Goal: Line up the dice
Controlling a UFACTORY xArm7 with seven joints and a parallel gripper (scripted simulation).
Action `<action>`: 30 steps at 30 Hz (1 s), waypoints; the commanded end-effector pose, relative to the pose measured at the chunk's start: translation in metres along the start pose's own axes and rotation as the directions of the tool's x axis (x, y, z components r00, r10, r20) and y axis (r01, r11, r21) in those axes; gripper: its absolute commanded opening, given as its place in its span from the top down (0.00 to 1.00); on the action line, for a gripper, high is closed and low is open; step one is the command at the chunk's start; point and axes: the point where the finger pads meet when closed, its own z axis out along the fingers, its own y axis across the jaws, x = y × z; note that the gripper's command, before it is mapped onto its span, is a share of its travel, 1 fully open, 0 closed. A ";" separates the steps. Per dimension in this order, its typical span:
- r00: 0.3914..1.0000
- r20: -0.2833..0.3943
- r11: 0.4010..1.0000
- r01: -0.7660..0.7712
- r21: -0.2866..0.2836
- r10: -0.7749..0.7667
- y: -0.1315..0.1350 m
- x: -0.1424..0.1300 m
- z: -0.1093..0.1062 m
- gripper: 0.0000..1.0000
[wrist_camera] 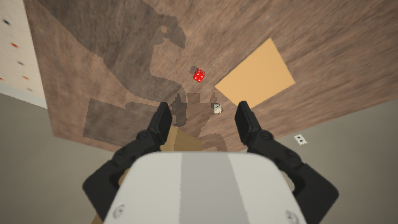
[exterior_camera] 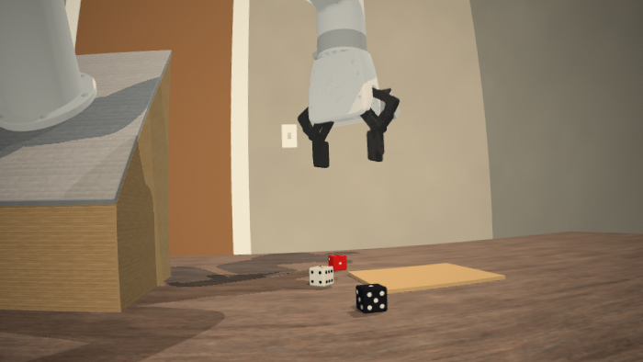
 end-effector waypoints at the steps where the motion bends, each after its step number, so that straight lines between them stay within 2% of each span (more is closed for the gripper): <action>1: 0.995 -0.008 0.995 -0.098 -0.013 0.098 0.039 -0.022 -0.003 0.00; 2: 0.988 -0.009 0.987 -0.157 -0.019 0.157 0.059 -0.039 -0.003 0.00; 3: 0.988 -0.009 0.987 -0.157 -0.019 0.157 0.059 -0.039 -0.003 0.00; 4: 0.974 -0.010 0.974 -0.224 -0.023 0.224 0.080 -0.059 -0.002 0.00; 6: 0.974 -0.010 0.974 -0.224 -0.023 0.224 0.080 -0.059 -0.002 0.00; 8: 0.928 -0.011 0.928 -0.371 -0.025 0.371 0.117 -0.108 0.000 0.00; 11: 0.928 -0.011 0.928 -0.371 -0.025 0.371 0.118 -0.108 0.000 0.00; 12: 0.897 -0.010 0.897 -0.441 -0.022 0.441 0.132 -0.133 0.002 0.00; 13: 0.897 -0.010 0.897 -0.441 -0.022 0.441 0.132 -0.133 0.002 0.00; 14: 0.864 -0.009 0.864 -0.503 -0.017 0.503 0.141 -0.157 0.003 0.00; 15: 0.864 -0.009 0.864 -0.503 -0.017 0.503 0.141 -0.157 0.003 0.00; 17: 0.805 -0.005 0.805 -0.594 -0.005 0.594 0.151 -0.192 0.006 0.00; 21: 0.766 -0.003 0.766 -0.643 0.003 0.643 0.153 -0.211 0.008 0.00; 30: 0.765 -0.003 0.765 -0.644 0.003 0.644 0.153 -0.212 0.008 0.00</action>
